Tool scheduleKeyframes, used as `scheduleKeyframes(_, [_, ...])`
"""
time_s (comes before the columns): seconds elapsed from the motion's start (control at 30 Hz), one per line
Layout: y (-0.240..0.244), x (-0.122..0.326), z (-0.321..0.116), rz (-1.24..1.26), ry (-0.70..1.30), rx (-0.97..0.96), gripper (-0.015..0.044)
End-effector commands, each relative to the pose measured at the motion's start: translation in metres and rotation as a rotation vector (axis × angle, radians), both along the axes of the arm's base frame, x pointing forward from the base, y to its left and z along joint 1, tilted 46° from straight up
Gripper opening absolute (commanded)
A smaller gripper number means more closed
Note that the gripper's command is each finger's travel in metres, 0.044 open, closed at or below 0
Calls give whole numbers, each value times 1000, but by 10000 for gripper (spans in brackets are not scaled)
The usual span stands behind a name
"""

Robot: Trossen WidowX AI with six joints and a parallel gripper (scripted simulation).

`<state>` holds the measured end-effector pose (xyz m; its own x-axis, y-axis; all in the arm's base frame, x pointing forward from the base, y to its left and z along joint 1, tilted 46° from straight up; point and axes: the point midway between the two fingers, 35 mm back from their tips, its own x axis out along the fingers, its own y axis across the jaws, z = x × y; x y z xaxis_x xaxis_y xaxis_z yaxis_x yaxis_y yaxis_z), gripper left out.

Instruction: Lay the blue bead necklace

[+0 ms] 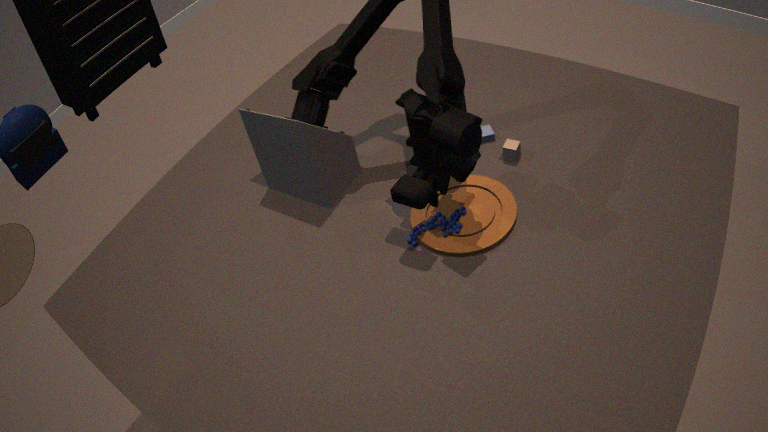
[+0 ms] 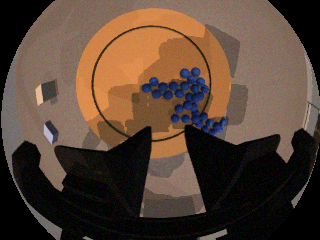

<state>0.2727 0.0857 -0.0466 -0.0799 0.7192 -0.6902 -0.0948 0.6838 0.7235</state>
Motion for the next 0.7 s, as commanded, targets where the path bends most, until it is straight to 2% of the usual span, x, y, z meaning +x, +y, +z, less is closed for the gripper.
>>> scheduleKeyframes(0.0, [-9, 1, 0, -458, 470, -57, 120])
scheduleKeyframes(0.13, [-13, 1, -1, -685, 705, -82, 120])
scheduleKeyframes(0.67, [-10, 1, -3, -697, 718, -84, 120])
